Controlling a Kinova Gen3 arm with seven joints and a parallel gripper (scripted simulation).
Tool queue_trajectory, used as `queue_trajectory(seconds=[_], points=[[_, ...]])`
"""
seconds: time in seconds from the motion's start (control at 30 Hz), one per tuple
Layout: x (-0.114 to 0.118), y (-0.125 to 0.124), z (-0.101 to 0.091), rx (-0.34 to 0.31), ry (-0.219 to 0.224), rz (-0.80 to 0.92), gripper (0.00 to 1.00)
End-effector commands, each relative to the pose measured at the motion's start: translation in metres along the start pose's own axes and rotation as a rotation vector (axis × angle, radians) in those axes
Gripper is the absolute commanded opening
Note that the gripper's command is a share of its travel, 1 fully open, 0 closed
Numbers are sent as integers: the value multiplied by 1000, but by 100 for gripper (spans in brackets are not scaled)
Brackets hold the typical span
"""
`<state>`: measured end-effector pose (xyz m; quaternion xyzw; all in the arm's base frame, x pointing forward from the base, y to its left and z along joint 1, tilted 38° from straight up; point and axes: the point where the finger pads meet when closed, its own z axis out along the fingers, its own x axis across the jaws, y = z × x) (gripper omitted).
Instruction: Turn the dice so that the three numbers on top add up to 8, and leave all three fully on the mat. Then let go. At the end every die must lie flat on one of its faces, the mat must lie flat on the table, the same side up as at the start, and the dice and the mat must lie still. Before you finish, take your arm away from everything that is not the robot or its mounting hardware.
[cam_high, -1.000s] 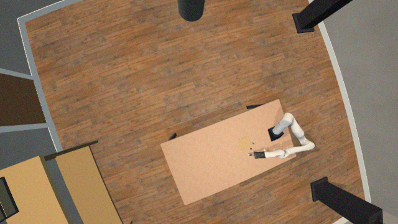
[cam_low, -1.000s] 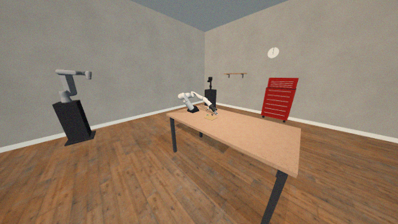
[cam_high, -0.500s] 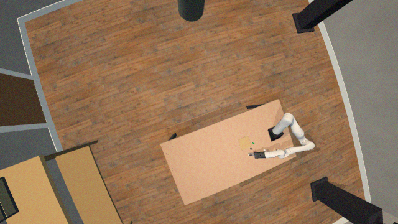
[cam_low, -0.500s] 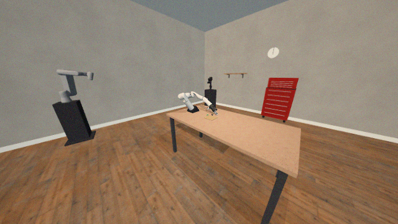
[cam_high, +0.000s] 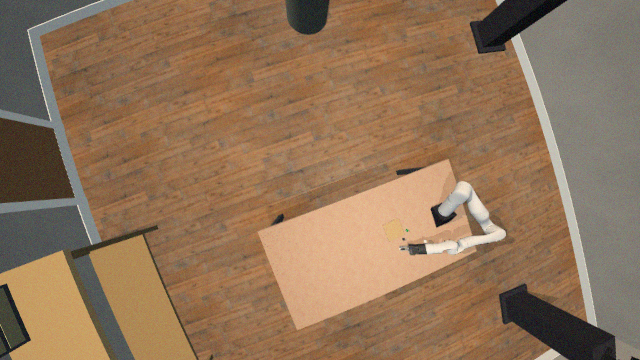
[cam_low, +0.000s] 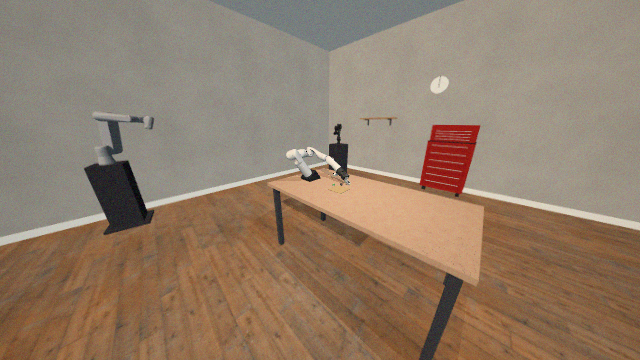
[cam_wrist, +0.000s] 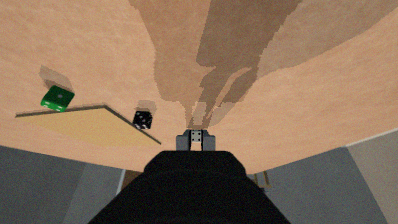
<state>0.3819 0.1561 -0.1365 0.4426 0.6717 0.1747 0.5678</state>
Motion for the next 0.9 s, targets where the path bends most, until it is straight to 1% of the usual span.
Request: queue_trajectory(seconds=[0.0, 0.37, 0.4, 0.47, 0.5, 0.63, 0.67, 0.73, 0.77, 0.83, 0.87], points=[[2, 1, 1, -5, 2, 4, 34], [2, 1, 1, -5, 2, 4, 34], [2, 1, 1, -5, 2, 4, 40], [2, 1, 1, -5, 2, 4, 40], [2, 1, 1, -5, 2, 4, 46], [2, 1, 1, -5, 2, 4, 46], [2, 1, 1, -5, 2, 4, 52], [2, 1, 1, -5, 2, 4, 52], [2, 1, 1, -5, 2, 4, 58], [2, 1, 1, -5, 2, 4, 58], [2, 1, 1, -5, 2, 4, 64]])
